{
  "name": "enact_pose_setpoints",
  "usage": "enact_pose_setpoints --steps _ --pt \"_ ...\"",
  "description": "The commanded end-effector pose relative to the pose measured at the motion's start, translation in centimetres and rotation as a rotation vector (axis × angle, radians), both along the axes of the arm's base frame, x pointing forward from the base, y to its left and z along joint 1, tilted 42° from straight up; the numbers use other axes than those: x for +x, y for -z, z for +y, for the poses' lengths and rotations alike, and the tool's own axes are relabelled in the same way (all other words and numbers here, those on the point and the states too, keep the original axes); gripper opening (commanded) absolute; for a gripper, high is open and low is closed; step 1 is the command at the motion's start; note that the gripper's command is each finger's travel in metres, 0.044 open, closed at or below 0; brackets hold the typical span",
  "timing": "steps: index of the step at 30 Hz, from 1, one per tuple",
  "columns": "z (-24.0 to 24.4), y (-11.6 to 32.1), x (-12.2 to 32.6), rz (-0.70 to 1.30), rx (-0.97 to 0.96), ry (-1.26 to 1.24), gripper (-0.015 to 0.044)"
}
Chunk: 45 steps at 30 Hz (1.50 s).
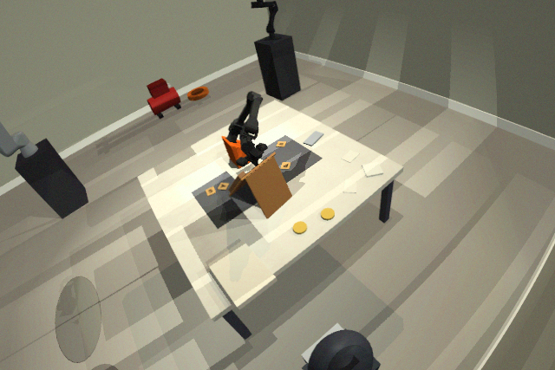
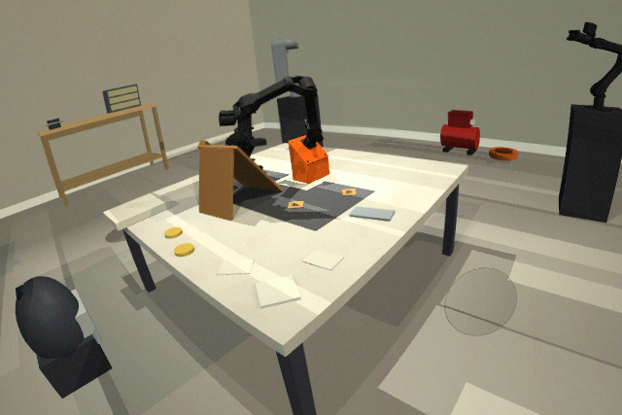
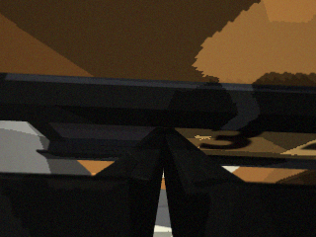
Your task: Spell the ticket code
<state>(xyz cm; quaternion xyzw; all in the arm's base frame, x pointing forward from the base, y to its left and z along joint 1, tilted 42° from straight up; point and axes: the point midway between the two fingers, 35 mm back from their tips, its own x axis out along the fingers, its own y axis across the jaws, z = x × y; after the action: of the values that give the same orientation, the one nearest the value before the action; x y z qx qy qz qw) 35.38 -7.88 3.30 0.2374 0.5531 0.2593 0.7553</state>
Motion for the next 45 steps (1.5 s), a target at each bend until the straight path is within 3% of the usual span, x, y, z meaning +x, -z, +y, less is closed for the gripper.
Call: enact_pose_setpoints --steps 1,31,34,45 --pt "-0.1 0.2 0.0 0.001 0.001 -0.002 0.0" --pt "-1.3 -1.0 -2.5 0.003 0.0 -0.002 0.0" --pt "-2.1 -1.9 -3.0 -0.1 -0.022 -0.063 0.0079" --pt "-5.5 -8.5 -9.0 -0.823 -0.333 -0.512 0.0368"
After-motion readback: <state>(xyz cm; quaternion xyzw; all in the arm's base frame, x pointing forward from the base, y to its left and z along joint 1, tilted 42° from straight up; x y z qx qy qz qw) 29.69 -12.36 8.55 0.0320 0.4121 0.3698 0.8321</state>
